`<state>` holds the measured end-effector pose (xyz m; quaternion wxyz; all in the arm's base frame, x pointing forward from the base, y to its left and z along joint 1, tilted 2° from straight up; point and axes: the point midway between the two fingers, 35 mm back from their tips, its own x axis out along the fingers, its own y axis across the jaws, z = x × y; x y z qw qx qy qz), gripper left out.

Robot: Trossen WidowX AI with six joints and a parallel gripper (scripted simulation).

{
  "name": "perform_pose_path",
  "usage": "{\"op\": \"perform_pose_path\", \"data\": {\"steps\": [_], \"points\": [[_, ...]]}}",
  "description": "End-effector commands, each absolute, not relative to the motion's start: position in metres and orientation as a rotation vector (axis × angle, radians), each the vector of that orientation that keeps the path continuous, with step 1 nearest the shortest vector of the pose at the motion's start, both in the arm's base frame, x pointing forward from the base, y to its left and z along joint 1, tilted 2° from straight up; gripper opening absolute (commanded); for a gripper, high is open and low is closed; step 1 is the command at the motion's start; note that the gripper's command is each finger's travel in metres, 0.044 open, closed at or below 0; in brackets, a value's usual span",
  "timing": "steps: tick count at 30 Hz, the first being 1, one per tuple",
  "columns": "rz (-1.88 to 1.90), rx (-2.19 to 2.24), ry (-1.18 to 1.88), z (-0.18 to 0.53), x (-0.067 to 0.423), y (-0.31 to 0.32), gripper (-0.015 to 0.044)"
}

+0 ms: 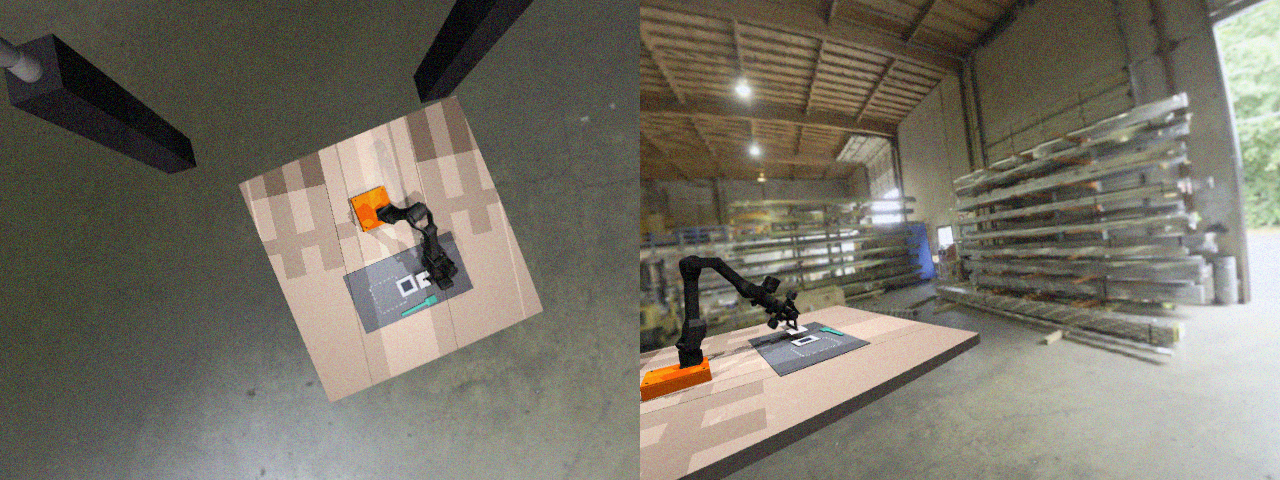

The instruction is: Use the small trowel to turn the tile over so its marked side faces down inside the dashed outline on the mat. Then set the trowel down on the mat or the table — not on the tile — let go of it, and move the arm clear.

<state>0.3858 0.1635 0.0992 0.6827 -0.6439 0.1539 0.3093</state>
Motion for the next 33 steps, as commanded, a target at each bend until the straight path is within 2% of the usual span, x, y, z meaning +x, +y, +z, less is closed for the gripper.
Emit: {"op": "perform_pose_path", "data": {"steps": [1, 33], "points": [[0.687, -1.442, 0.328, 0.100, 0.387, 0.164, 0.0000], [0.688, -1.442, 0.330, 0.064, 0.390, 0.160, 0.0000]]}}
